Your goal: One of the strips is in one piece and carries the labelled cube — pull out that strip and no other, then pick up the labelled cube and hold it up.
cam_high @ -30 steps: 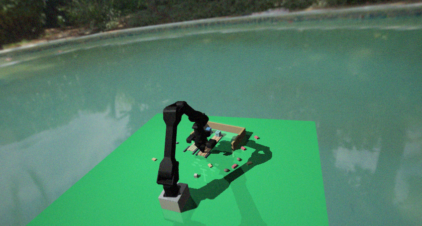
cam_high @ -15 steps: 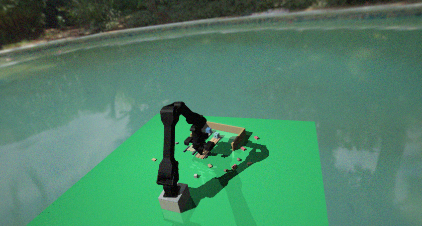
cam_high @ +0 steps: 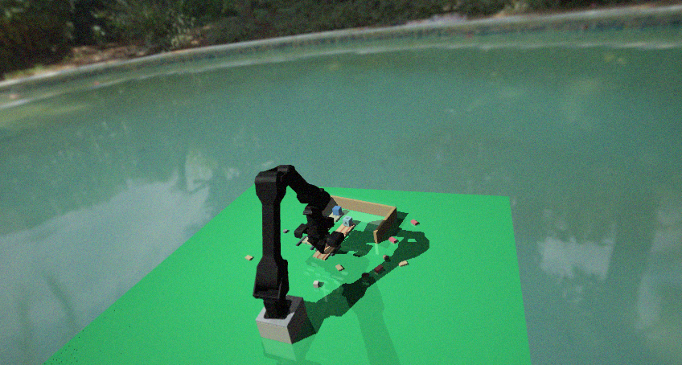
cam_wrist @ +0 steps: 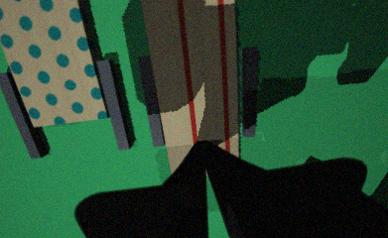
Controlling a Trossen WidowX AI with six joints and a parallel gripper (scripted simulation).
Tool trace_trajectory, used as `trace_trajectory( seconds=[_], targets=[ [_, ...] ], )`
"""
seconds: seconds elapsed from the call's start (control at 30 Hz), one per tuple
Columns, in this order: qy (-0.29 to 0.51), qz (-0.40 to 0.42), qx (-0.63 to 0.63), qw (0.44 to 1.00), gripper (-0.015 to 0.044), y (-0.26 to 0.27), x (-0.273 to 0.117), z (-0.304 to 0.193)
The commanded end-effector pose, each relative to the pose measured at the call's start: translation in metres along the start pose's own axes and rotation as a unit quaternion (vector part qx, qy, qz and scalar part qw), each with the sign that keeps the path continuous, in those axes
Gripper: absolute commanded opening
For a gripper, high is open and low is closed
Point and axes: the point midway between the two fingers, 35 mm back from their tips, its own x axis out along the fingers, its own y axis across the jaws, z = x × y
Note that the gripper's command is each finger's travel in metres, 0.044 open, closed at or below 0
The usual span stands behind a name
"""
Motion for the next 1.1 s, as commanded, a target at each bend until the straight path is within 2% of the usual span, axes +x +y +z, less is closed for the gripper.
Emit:
trace_trajectory(
  seconds=[0.0, 1.07],
  targets=[
    [0.016, -0.003, 0.001, 1.000, 0.0000, -0.001, 0.007, -0.015],
    [0.017, -0.003, 0.001, 1.000, 0.0000, 0.000, 0.006, -0.061]
  ],
)
